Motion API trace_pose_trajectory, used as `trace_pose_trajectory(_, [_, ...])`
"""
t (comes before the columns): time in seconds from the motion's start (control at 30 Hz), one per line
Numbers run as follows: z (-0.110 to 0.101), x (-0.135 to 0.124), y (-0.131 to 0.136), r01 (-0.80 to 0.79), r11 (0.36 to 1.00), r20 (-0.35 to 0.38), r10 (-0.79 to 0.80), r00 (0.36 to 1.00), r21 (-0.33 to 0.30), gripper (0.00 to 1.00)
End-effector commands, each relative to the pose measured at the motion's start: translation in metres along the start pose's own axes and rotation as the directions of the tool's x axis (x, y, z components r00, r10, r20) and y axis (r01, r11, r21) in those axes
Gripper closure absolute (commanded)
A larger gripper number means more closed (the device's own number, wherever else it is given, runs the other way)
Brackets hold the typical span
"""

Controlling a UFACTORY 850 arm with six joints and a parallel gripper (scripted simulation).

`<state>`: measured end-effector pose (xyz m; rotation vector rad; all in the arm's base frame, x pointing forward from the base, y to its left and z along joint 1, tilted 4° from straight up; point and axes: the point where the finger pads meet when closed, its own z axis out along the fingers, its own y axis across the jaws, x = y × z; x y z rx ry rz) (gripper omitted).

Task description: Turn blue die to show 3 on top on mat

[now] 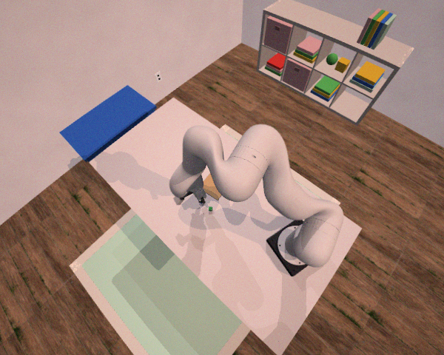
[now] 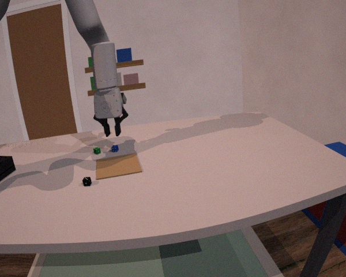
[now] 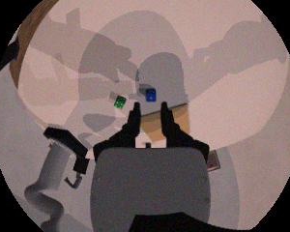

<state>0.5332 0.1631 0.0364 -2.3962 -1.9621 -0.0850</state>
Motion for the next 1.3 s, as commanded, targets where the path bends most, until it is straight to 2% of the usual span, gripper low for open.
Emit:
trace_pose_trajectory(0.0, [0.005,0.000,0.001,0.000,1.000,-0.001,0.000,1.000,-0.001,0.64])
trace_pose_trajectory(0.67, [0.029,0.000,0.001,0.000,1.000,-0.001,0.000,1.000,-0.001,0.64])
trace_pose_trajectory(1.27, [0.033,0.000,0.001,0.000,1.000,-0.001,0.000,1.000,-0.001,0.64])
